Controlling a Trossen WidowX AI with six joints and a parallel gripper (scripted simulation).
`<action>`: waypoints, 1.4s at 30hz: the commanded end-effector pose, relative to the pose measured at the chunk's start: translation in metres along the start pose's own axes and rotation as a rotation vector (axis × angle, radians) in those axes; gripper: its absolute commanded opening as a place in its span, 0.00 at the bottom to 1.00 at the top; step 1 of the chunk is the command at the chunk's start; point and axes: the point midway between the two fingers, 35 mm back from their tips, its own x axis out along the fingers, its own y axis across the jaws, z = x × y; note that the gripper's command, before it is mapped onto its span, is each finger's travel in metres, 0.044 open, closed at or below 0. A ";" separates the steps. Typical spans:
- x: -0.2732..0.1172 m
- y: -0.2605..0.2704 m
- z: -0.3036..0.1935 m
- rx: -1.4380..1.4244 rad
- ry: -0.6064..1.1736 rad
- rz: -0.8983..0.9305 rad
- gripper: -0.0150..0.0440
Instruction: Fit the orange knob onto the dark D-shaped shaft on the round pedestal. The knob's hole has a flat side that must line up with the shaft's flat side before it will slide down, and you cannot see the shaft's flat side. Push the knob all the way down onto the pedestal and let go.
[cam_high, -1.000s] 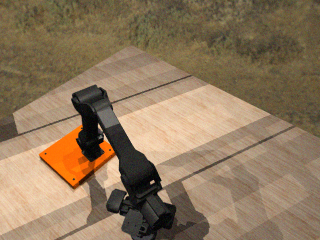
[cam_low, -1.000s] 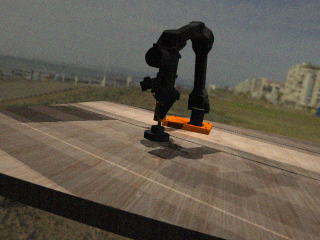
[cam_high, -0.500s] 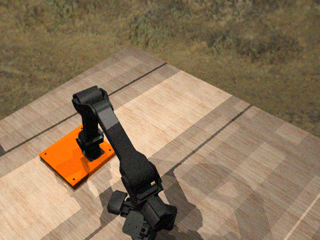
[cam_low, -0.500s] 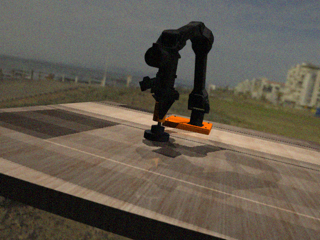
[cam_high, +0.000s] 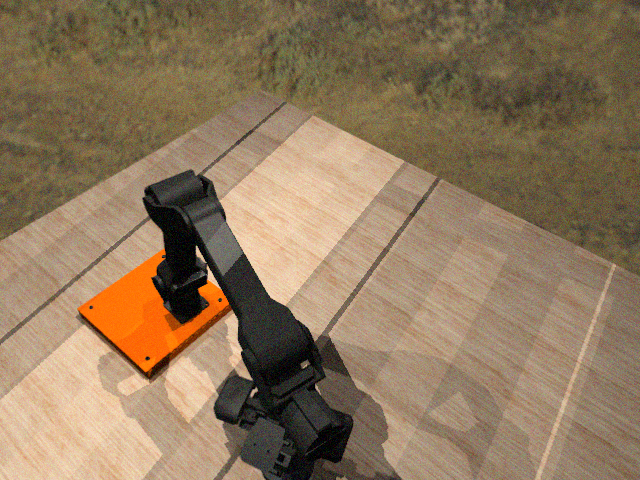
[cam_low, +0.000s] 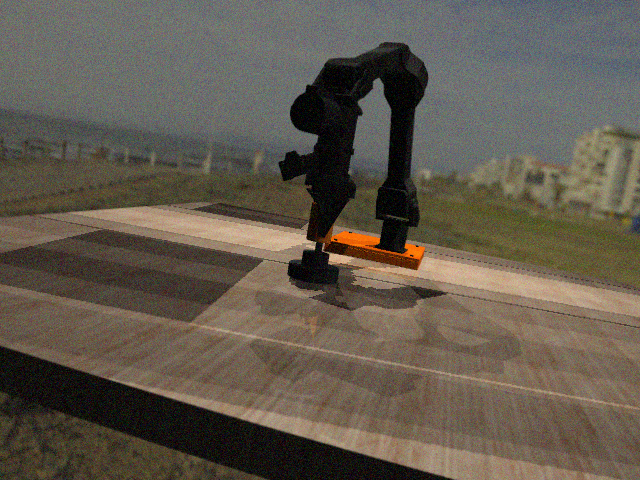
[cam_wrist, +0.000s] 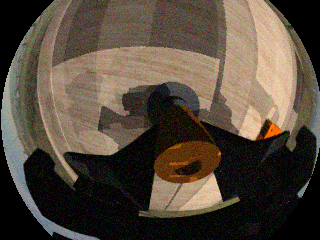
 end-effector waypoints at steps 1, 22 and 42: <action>-0.002 -0.002 -0.001 0.106 -0.001 0.003 0.25; -0.001 0.003 0.001 0.147 -0.001 0.004 0.25; -0.001 0.000 0.000 0.147 -0.001 0.003 0.25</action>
